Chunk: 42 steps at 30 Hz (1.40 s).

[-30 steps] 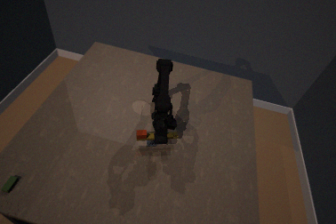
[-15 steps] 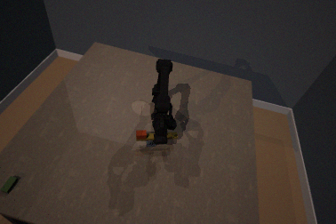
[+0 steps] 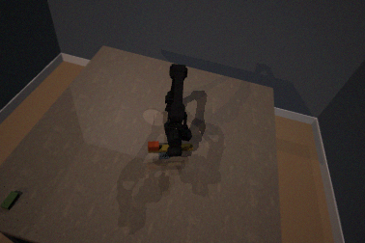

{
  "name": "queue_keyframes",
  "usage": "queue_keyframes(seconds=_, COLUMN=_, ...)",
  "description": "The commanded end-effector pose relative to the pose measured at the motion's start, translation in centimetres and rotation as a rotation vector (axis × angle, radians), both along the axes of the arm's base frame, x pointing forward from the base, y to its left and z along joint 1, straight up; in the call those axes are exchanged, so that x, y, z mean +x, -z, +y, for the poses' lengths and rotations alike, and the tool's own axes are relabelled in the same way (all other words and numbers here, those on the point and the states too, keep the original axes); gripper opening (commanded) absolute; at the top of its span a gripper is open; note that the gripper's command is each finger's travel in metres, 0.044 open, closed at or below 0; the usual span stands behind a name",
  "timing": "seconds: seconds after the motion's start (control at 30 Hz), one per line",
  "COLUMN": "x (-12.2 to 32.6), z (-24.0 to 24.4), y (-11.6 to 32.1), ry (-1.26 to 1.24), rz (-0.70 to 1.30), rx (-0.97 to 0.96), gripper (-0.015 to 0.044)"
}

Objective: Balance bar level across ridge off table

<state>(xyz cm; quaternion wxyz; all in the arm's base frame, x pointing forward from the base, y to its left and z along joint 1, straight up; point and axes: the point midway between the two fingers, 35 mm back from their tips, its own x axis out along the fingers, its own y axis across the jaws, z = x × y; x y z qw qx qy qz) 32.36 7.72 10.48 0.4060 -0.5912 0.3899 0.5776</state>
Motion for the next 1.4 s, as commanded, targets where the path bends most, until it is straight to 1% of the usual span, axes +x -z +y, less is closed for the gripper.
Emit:
queue_keyframes(seconds=0.0, x=0.0, z=0.0, y=-0.2, ry=0.0, rz=0.0, rx=0.0, gripper=0.044)
queue_keyframes(seconds=0.07, x=0.2, z=0.1, y=-1.6, ry=0.0, rz=0.0, rx=0.0, gripper=0.044)
queue_keyframes(seconds=0.27, x=0.0, z=0.0, y=-8.4, ry=0.0, rz=0.0, rx=0.0, gripper=0.044)
queue_keyframes(seconds=0.33, x=-0.2, z=-0.1, y=-9.8, ry=0.0, rz=0.0, rx=0.0, gripper=0.044)
queue_keyframes(seconds=1.37, x=-0.3, z=-0.1, y=-10.0, ry=0.0, rz=0.0, rx=0.0, gripper=0.044)
